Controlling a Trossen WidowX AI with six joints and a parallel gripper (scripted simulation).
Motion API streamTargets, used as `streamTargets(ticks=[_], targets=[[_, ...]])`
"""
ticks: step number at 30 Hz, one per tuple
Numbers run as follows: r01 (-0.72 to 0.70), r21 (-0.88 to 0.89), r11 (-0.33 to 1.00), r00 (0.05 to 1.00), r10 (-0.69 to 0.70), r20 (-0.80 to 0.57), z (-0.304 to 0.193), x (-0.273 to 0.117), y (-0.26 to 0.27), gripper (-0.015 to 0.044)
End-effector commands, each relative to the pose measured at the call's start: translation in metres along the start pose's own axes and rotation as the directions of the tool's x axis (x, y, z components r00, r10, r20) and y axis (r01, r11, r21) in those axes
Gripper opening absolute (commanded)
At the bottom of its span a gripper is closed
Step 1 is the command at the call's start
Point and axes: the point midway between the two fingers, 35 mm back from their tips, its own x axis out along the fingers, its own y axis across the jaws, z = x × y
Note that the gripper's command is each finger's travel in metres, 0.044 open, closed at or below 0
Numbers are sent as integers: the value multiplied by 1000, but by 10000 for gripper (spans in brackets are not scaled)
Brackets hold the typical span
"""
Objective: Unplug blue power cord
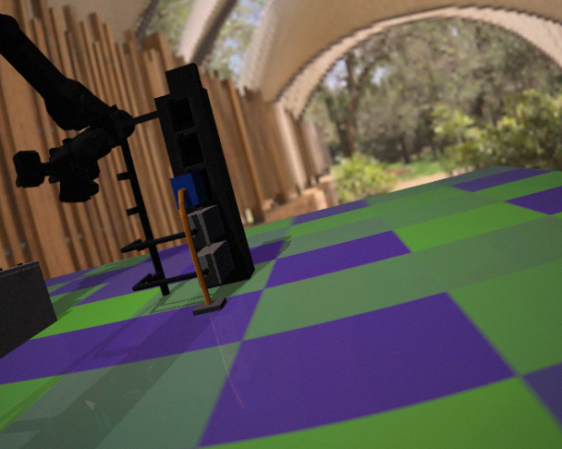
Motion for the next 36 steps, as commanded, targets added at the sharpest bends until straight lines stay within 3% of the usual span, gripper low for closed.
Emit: streamTargets(ticks=[1,9,23,36], targets=[[-1,-2,1000,1000,1,1,0,0,0,374],[-86,-115,990,993,94,67,0,-20,17,164],[-261,-449,854,882,400,249,-3,-96,59,160],[-266,-707,655,638,670,381,-14,-189,80,160]])
